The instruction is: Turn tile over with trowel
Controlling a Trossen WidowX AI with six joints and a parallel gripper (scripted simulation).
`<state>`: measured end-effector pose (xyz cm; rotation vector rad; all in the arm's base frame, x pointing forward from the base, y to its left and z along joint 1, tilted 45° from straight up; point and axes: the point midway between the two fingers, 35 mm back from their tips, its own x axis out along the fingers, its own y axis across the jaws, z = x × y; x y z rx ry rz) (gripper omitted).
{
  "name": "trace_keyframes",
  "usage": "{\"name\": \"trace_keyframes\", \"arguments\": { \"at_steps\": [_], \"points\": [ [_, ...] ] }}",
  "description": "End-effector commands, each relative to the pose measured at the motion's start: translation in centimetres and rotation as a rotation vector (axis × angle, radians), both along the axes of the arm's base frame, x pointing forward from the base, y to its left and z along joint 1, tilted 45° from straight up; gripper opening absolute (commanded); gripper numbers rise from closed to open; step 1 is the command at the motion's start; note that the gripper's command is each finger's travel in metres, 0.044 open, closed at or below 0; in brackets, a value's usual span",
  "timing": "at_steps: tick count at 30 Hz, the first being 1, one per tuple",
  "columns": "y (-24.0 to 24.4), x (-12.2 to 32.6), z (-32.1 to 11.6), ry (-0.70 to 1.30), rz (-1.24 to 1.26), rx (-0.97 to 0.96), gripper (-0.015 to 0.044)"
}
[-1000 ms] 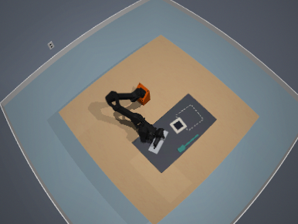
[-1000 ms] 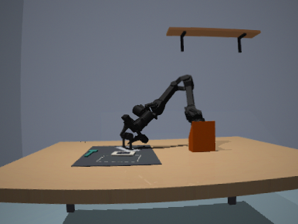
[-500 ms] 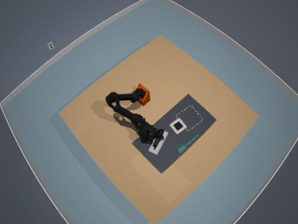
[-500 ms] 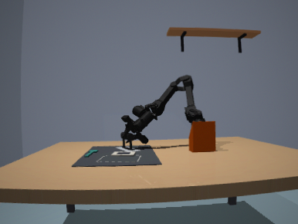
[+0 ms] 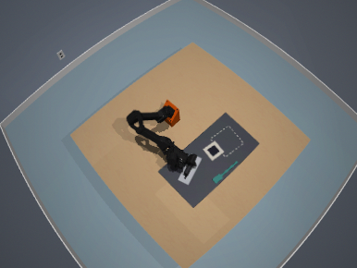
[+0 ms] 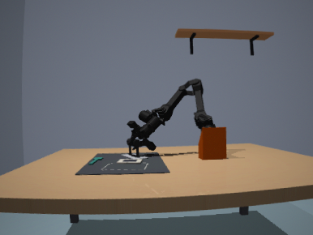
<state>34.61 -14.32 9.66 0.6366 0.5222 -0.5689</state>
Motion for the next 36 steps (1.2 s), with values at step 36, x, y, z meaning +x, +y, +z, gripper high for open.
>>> {"name": "trace_keyframes", "arguments": {
  "at_steps": [36],
  "points": [
    [6.4, 0.9, 0.1, -0.347, -0.323, -0.102, 0.0000]
  ]
}}
